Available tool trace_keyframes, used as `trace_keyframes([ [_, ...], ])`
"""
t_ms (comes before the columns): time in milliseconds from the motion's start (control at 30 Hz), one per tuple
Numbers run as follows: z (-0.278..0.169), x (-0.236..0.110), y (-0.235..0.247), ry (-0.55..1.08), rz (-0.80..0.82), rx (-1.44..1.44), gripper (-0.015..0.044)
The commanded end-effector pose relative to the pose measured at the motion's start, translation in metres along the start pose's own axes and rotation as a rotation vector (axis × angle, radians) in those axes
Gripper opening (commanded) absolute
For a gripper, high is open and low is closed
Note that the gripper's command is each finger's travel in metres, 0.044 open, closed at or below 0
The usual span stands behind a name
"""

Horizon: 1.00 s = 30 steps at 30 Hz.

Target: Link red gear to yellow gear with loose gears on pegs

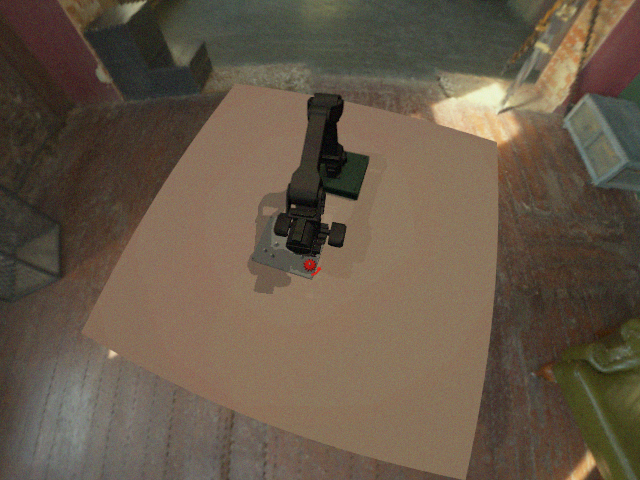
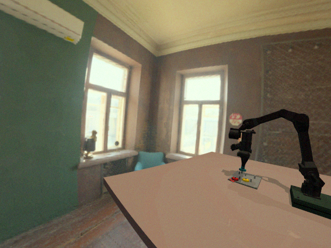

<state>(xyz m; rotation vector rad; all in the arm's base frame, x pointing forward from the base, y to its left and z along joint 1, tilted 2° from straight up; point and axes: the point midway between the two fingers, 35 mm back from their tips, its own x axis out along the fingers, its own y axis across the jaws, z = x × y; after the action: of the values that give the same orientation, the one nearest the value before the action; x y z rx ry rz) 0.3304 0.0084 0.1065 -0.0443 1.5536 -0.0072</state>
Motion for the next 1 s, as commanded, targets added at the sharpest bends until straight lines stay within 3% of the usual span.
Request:
trace_keyframes([
  [0, 0.005, 0.007, -0.010, 0.003, -0.006, -0.004, 0.0000],
  [300, 0.014, 0.020, -0.031, 0.002, -0.008, -0.004, 0.0000],
  [967, 0.014, 0.016, -0.032, 0.002, -0.008, -0.004, 0.0000],
])
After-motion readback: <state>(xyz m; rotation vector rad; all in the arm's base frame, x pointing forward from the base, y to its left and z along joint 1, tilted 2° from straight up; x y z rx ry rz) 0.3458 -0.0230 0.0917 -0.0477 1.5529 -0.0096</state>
